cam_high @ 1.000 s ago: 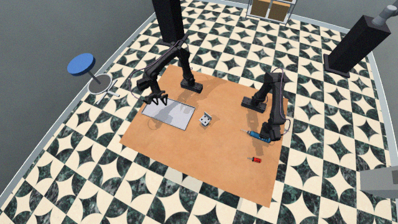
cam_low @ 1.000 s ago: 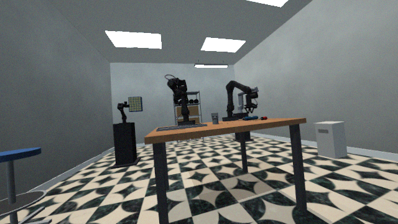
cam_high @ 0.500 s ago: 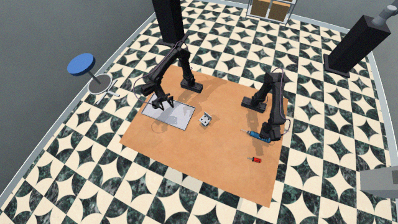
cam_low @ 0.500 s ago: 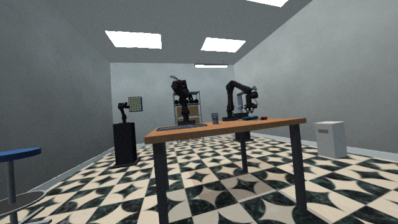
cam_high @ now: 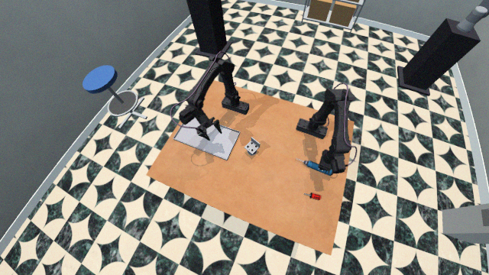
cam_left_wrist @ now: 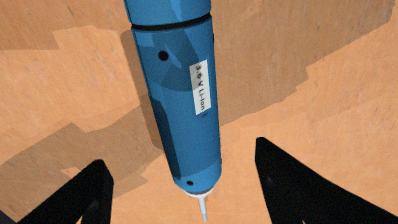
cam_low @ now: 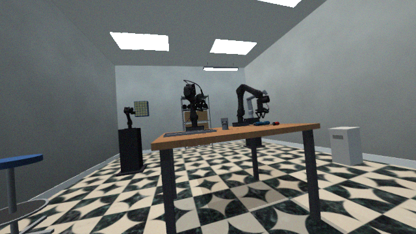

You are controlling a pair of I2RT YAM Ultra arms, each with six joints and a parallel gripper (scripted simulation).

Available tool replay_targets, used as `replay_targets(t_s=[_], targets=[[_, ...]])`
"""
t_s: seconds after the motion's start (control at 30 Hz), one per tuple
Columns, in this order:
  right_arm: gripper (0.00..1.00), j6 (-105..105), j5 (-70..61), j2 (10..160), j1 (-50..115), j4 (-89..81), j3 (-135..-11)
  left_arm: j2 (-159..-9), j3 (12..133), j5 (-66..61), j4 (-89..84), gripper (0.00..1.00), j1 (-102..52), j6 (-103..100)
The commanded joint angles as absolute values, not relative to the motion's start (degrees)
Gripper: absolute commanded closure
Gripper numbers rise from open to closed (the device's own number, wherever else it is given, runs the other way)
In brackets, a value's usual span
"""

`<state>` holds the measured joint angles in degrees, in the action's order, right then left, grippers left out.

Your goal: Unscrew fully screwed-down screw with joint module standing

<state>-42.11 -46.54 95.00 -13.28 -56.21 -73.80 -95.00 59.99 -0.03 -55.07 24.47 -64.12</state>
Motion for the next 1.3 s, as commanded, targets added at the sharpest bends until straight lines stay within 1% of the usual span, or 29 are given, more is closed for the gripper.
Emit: replay_targets(t_s=[0.0, 0.17, 0.23, 0.33, 0.37, 0.73, 0.8, 0.9, 0.93, 1.27], targets=[[0.14, -47.6, -51.6, 93.3, -11.3, -53.9, -71.6, -93.3, 61.7, 0.8, -54.6, 0.35, 23.7, -63.6], [0.14, -52.9, -55.5, 95.5, -8.5, -51.5, -69.1, -93.3, 61.7, 0.8, -54.6, 0.35, 23.7, -63.6], [0.14, -53.1, -55.6, 95.5, -8.4, -51.3, -71.5, -93.3, 61.7, 0.8, -54.6, 0.35, 23.7, -63.6], [0.14, -53.2, -55.6, 95.5, -8.9, -51.3, -71.5, -93.3, 61.7, 0.8, -54.6, 0.35, 23.7, -63.6], [0.14, -54.4, -56.5, 93.9, -7.9, -51.0, -68.7, -93.3, 61.7, 0.8, -54.6, 0.35, 23.7, -63.6], [0.14, -66.1, -65.3, 95.6, -2.3, -45.9, -62.4, -93.3, 61.7, 0.8, -54.6, 0.35, 23.7, -63.6], [0.14, -66.4, -65.4, 95.7, -2.2, -45.7, -64.8, -93.3, 61.7, 0.8, -54.6, 0.35, 23.7, -63.6], [0.14, -66.4, -65.4, 95.8, -2.6, -45.7, -64.9, -93.3, 61.7, 0.8, -54.6, 0.35, 23.7, -63.6], [0.14, -67.7, -66.4, 94.3, -1.7, -45.5, -62.1, -93.3, 61.7, 0.8, -54.6, 0.35, 23.7, -63.6], [0.14, -78.3, -74.4, 95.2, 3.3, -40.6, -56.3, -93.3, 61.7, 0.8, -54.6, 0.35, 23.7, -63.6]])
